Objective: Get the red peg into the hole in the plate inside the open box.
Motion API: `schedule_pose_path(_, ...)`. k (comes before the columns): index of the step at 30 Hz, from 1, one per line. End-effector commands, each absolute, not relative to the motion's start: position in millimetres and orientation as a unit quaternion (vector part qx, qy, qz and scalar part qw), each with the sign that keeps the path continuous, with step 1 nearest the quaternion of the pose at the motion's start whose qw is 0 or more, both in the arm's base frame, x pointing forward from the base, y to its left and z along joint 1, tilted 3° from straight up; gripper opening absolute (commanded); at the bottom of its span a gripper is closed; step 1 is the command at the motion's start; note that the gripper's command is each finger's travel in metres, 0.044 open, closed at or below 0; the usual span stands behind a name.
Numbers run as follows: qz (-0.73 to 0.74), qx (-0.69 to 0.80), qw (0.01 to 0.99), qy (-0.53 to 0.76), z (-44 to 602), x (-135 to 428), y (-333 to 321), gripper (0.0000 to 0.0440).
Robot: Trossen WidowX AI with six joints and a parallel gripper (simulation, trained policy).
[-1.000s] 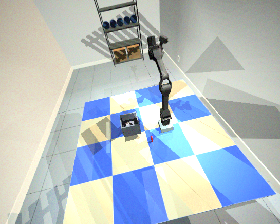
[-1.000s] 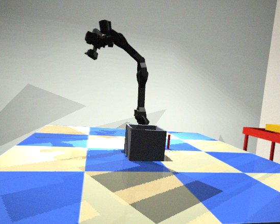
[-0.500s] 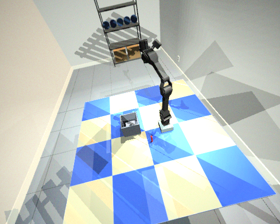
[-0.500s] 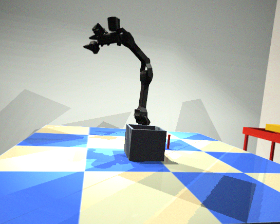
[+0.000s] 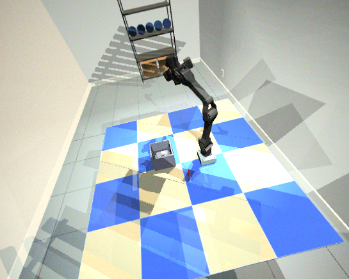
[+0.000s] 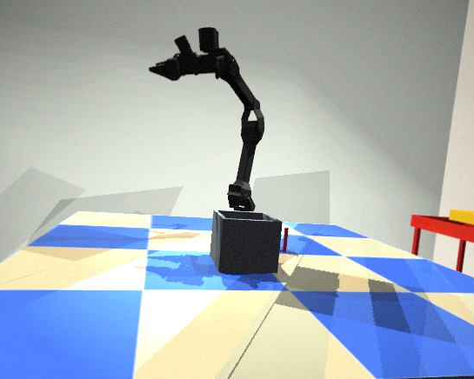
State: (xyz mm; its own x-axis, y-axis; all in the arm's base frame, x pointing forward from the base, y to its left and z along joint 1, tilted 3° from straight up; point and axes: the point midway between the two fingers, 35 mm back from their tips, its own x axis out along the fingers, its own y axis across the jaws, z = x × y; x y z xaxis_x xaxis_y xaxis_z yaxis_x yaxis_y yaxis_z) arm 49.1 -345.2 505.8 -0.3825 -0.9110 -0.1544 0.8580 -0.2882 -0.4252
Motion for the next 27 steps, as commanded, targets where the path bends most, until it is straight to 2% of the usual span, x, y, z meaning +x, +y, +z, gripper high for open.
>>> schedule_pose_path(1,-0.791,-0.041,0.579,0.193,503.1,64.1,-339.4,0.044)
schedule_pose_path(27,-0.642,0.178,0.745,-0.02,480.3,182.0,-269.7,0.044)
